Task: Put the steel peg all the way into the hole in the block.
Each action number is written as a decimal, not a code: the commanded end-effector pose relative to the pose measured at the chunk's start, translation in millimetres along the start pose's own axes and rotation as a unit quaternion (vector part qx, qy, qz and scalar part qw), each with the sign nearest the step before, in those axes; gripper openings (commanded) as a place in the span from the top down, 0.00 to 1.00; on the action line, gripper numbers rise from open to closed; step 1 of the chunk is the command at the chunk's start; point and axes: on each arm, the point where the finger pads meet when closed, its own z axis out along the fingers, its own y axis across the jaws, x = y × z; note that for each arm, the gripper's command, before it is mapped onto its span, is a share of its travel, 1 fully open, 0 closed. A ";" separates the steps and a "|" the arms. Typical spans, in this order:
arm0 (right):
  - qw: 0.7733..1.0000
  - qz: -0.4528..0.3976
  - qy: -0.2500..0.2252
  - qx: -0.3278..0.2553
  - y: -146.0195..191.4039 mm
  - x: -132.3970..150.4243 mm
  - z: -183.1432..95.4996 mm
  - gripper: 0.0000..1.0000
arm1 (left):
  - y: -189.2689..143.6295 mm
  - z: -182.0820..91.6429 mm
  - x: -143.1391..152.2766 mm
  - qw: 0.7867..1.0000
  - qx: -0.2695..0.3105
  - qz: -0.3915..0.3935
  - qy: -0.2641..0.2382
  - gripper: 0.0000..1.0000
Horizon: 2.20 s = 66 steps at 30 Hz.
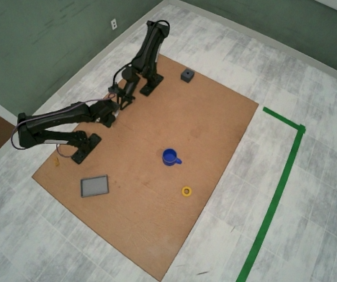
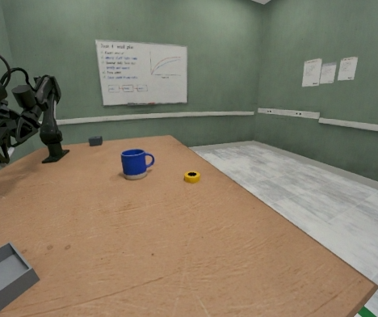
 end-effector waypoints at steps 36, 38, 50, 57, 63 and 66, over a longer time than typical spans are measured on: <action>1.000 -0.004 -0.014 0.007 -2.1 -6.5 -3.8 1.00 | -7.5 31.2 2.0 1.000 0.000 -0.004 -0.005 0.57; 1.000 -0.004 -0.014 0.007 -2.1 -6.5 -3.8 1.00 | -7.5 31.2 2.0 1.000 0.000 -0.004 -0.005 0.57; 1.000 -0.004 -0.014 0.007 -2.1 -6.5 -3.8 1.00 | -1.9 28.5 -2.9 1.000 -0.005 0.001 -0.010 0.82; 1.000 -0.004 -0.014 0.007 -2.1 -6.5 -3.8 1.00 | -1.9 28.5 -2.9 1.000 -0.005 0.001 -0.010 1.00; 1.000 -0.004 -0.014 0.007 -2.1 -6.5 -3.8 0.57 | -1.9 28.5 -2.9 1.000 -0.005 0.001 -0.010 1.00; 1.000 -0.005 -0.013 0.007 -3.0 -5.2 -5.0 0.57 | -1.9 28.5 -2.9 1.000 -0.005 0.001 -0.010 1.00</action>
